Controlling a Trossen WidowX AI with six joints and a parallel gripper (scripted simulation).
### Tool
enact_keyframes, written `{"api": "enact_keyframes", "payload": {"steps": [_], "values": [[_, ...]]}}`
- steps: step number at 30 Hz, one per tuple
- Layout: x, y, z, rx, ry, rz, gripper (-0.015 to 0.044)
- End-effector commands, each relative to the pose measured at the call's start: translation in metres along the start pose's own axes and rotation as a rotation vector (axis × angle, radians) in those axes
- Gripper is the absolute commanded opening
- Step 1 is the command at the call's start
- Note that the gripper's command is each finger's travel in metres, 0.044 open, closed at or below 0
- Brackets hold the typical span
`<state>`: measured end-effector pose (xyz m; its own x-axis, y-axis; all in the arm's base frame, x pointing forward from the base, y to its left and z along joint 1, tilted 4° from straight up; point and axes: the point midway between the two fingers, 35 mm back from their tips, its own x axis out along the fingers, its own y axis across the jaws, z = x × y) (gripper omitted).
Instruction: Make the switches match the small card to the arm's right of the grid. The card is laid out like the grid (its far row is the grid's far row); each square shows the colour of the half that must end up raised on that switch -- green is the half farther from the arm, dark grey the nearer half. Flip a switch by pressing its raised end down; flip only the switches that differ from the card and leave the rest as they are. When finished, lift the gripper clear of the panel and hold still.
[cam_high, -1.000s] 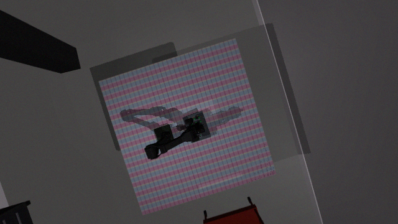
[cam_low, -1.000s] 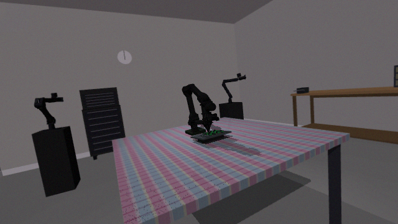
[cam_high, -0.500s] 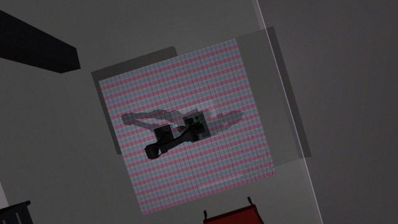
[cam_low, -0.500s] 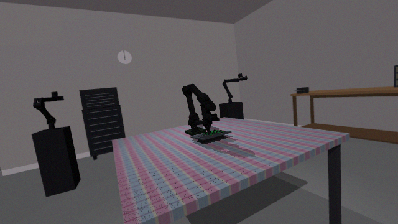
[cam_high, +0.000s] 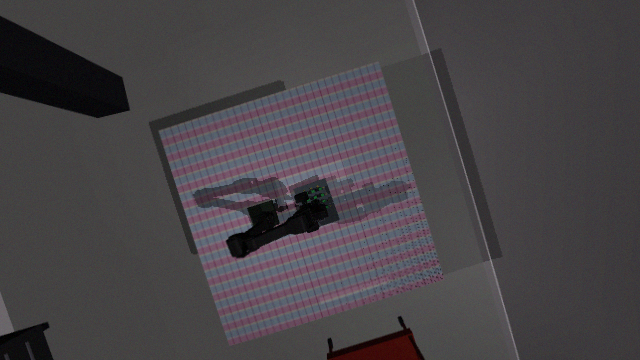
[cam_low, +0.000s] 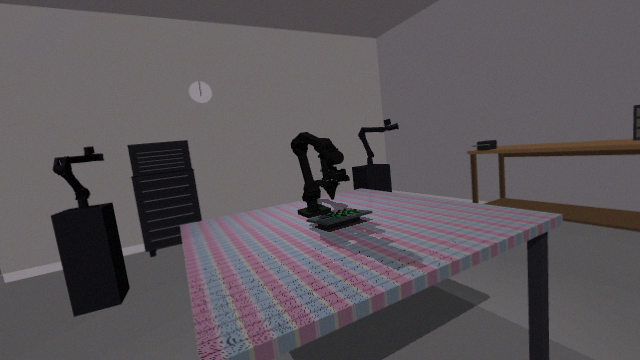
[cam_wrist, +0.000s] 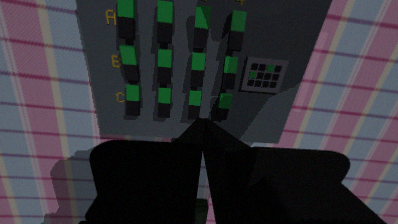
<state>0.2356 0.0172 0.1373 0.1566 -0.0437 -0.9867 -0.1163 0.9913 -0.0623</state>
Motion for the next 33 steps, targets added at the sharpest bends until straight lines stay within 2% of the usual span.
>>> {"api": "enact_keyframes", "payload": {"steps": [1, 6, 10, 33], "values": [[-0.002, -0.019, 0.000, 0.004, 0.001, -0.002, 0.0000], [0.001, -0.032, 0.000, 0.004, 0.003, -0.004, 0.0000], [0.033, -0.032, 0.001, 0.004, 0.026, -0.004, 0.0000], [0.057, -0.032, 0.001, 0.004, 0.026, -0.004, 0.0000]]}}
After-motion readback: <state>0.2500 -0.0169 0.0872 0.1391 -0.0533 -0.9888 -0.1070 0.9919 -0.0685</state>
